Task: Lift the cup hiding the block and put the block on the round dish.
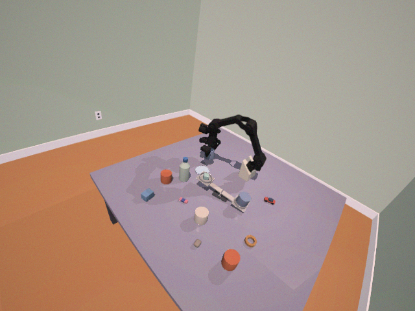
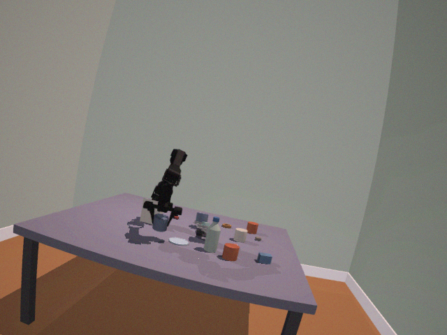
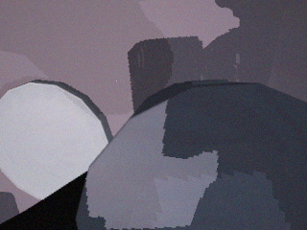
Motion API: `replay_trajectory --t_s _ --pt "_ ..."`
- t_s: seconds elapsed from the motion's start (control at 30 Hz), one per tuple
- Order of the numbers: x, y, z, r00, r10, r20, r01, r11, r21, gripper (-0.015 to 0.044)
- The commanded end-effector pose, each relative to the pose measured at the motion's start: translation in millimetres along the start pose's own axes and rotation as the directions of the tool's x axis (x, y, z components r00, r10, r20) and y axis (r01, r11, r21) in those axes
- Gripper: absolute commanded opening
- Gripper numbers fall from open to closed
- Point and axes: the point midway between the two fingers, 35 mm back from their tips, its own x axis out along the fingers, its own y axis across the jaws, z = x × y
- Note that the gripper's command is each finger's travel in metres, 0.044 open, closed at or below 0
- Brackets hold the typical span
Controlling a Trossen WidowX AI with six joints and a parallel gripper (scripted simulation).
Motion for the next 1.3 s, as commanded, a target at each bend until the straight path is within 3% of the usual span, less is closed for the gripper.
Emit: replay_trajectory --t_s 0.0,0.73,1.27 --pt "17 -1 -1 1.0 -0.005 -0.008 0.005 1.0 -0.004 0.0" --pt "56 -2 -2 1.0 -0.004 -0.009 0.004 1.0 -0.004 0.0" --pt "47 -2 -1 1.0 -0.008 -0.005 0.008 1.0 -0.009 0.042"
